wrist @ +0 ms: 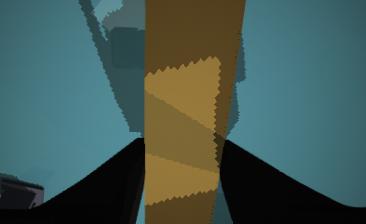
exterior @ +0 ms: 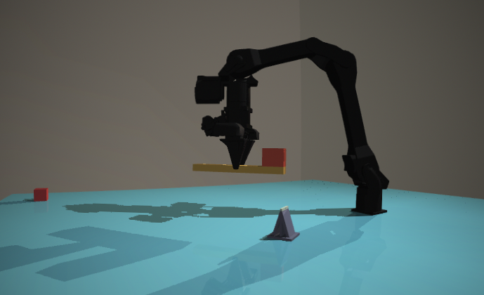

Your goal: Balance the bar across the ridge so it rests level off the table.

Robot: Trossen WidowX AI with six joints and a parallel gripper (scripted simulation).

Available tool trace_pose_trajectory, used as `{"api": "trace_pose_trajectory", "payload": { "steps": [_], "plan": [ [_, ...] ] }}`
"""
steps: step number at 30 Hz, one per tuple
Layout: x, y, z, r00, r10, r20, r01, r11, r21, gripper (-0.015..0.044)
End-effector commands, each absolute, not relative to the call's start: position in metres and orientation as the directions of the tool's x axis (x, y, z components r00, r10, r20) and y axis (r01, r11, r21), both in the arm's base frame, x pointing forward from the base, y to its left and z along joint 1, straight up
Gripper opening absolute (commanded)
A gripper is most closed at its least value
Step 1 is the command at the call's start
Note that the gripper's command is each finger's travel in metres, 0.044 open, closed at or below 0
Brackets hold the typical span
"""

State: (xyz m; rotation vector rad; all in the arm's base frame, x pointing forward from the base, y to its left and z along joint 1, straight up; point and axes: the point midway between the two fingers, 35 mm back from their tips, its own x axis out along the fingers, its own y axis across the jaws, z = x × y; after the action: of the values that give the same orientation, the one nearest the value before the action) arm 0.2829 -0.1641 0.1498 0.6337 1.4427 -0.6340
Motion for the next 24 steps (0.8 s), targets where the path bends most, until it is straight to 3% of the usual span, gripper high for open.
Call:
{"api": "trace_pose_trajectory", "payload": {
  "steps": [1, 24],
  "plan": [
    [0.290, -0.153, 0.152, 0.032, -0.017, -0.999, 0.740, 0.672, 0.012, 0.0000],
    [0.320, -0.067, 0.153, 0.035, -0.007, -0.999, 0.809, 0.587, 0.024, 0.0000]
  ]
}}
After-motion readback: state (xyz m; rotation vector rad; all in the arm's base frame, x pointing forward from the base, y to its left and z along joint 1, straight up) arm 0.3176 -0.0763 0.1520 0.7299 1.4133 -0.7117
